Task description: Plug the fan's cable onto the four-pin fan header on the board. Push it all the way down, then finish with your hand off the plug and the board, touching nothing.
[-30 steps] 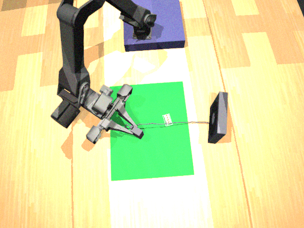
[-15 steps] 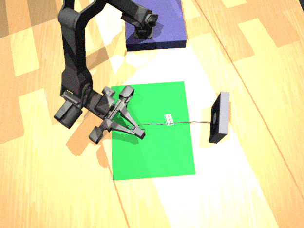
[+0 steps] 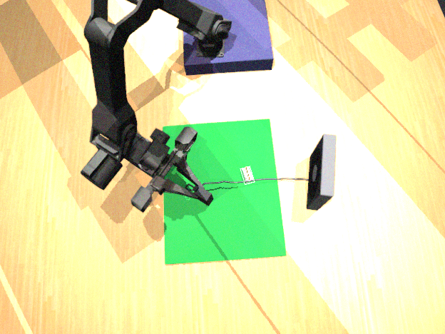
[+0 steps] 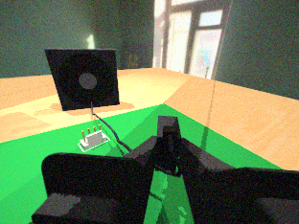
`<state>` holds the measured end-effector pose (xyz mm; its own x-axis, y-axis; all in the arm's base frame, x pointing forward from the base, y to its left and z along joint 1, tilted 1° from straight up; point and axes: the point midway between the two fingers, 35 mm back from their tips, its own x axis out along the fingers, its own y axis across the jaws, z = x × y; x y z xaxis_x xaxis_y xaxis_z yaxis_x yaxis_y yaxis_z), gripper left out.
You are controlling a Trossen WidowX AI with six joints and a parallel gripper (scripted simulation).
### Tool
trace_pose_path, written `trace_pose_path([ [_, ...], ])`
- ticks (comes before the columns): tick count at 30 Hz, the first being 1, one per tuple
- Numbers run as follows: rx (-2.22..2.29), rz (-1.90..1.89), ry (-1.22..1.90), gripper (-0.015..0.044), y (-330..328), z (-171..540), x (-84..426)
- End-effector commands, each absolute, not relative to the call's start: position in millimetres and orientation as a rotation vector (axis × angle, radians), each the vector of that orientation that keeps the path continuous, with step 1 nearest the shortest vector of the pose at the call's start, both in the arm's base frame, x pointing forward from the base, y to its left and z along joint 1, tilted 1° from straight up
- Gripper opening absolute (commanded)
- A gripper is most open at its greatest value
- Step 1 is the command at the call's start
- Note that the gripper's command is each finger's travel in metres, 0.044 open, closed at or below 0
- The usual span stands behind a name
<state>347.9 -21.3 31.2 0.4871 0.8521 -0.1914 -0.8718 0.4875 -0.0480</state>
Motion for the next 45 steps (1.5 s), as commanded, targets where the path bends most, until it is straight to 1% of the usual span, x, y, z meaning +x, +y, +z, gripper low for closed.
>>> trace_pose_path([
  [1, -0.139, 1.054, 0.148, 0.0, -20.5, 26.0, 346.5],
  [34, -0.139, 1.054, 0.149, 0.0, -20.9, 4.9, 347.3],
  [45, -0.144, 1.053, 0.15, 0.0, -21.6, 9.2, 348.4],
])
